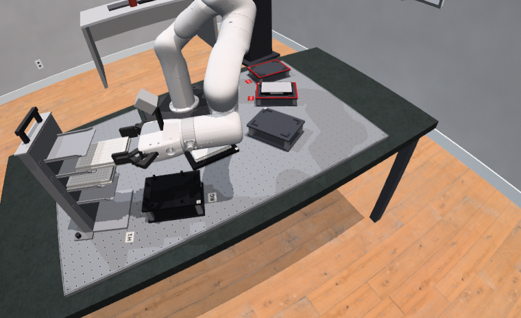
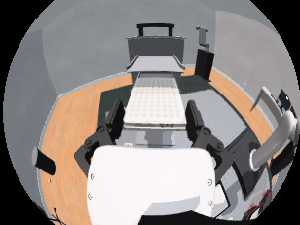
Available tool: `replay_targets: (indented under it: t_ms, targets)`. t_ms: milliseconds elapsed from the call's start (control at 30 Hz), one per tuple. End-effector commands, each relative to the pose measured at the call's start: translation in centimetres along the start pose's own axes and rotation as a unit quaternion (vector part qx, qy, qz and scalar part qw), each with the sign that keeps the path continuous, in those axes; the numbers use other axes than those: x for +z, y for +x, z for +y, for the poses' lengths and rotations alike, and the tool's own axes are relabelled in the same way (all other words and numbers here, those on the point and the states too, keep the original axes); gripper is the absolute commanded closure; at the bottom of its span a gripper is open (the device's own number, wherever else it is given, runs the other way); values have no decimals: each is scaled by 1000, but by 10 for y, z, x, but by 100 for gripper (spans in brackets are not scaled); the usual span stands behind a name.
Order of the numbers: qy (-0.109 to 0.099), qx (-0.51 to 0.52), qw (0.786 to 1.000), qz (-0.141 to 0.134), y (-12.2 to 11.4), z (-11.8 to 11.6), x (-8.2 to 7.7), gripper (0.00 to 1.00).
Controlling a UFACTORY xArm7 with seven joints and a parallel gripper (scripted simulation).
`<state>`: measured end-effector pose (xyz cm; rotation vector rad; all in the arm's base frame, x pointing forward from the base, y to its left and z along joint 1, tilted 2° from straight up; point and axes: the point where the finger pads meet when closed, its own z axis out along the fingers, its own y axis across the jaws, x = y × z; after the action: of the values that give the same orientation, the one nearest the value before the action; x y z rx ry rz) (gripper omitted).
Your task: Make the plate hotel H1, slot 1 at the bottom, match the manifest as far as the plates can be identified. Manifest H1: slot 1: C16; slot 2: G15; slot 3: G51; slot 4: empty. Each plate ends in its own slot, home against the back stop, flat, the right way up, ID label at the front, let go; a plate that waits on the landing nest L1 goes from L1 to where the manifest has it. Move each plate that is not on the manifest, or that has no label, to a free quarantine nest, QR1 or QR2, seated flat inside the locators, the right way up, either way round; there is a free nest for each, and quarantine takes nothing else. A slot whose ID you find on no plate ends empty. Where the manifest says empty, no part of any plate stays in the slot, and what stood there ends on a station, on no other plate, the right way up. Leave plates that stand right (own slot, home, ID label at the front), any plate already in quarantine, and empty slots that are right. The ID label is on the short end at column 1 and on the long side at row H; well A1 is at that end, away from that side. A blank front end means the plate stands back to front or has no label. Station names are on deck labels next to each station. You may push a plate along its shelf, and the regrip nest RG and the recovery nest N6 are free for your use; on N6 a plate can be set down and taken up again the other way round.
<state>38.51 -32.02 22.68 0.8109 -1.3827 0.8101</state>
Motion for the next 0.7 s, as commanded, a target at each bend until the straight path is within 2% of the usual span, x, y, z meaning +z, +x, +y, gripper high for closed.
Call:
replay_targets:
  t_ms: [0, 167, 667]
  targets:
    - [-1, 2, 1000, 0, 2, 0, 6, 100]
    - [-1, 2, 1000, 0, 2, 0, 12, 100]
    - [-1, 2, 1000, 0, 1, 0, 13, 100]
